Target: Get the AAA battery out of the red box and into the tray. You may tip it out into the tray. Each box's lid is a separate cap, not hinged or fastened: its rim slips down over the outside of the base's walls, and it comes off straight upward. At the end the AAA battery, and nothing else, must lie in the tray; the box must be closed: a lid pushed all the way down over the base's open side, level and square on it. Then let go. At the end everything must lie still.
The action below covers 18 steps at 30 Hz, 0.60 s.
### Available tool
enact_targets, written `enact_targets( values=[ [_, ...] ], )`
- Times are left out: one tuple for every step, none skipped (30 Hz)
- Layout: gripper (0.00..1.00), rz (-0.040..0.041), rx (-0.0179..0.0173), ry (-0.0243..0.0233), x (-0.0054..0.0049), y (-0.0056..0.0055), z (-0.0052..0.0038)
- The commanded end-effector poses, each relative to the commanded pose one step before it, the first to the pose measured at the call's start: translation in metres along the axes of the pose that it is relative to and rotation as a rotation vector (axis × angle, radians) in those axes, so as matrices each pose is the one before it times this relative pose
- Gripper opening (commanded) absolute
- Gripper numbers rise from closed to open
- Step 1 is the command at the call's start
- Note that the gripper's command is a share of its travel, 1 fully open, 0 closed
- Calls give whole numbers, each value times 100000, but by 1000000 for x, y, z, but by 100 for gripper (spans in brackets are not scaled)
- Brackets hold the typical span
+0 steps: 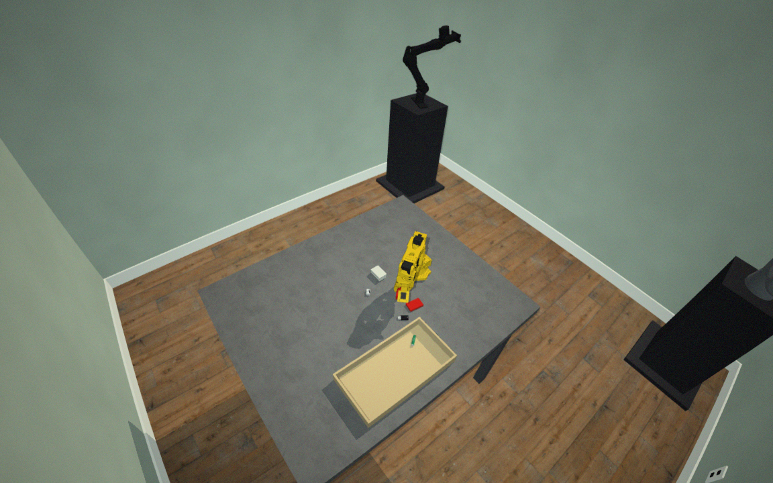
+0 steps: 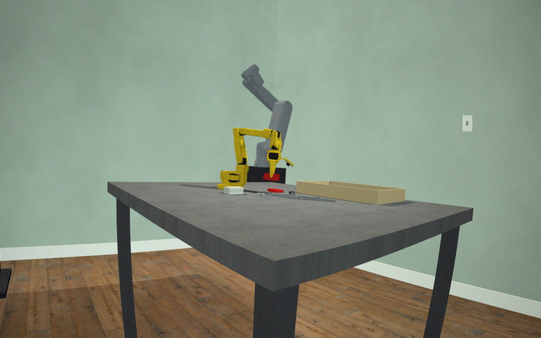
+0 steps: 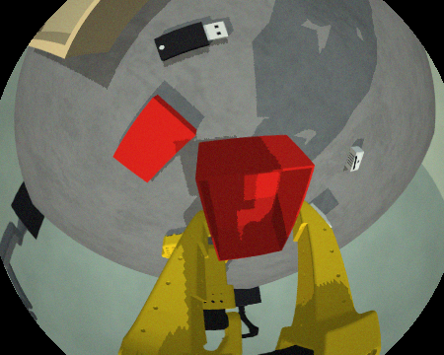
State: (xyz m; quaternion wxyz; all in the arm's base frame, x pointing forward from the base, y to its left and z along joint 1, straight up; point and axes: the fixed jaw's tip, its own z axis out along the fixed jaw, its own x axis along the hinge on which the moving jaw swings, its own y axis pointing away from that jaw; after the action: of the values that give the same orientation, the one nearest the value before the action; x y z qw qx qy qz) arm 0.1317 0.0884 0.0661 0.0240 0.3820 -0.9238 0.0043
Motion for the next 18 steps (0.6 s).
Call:
enact_targets(
  values=[
    [21,-124,1055,-4777,-2634,-1532,-5633],
    [21,0,0,0,0,0,0],
    [21,0,0,0,0,0,0],
    [21,0,0,0,0,0,0],
    [21,0,0,0,0,0,0],
    [21,0,0,0,0,0,0],
    [21,0,0,0,0,0,0],
    [21,0,0,0,0,0,0],
    [21,2,2,0,-5,-3,3],
    [21,0,0,0,1,0,18],
    [21,0,0,0,-10,0,42],
    [21,0,0,0,-15,-5,73],
    [21,0,0,0,-19,-5,121],
    [21,0,0,0,-34,-10,176],
    [21,0,0,0,-37,-9,242],
    [21,0,0,0,-53,-15,303],
    [21,0,0,0,-68,-14,370],
    [21,0,0,0,-76,-19,454]
  ],
)
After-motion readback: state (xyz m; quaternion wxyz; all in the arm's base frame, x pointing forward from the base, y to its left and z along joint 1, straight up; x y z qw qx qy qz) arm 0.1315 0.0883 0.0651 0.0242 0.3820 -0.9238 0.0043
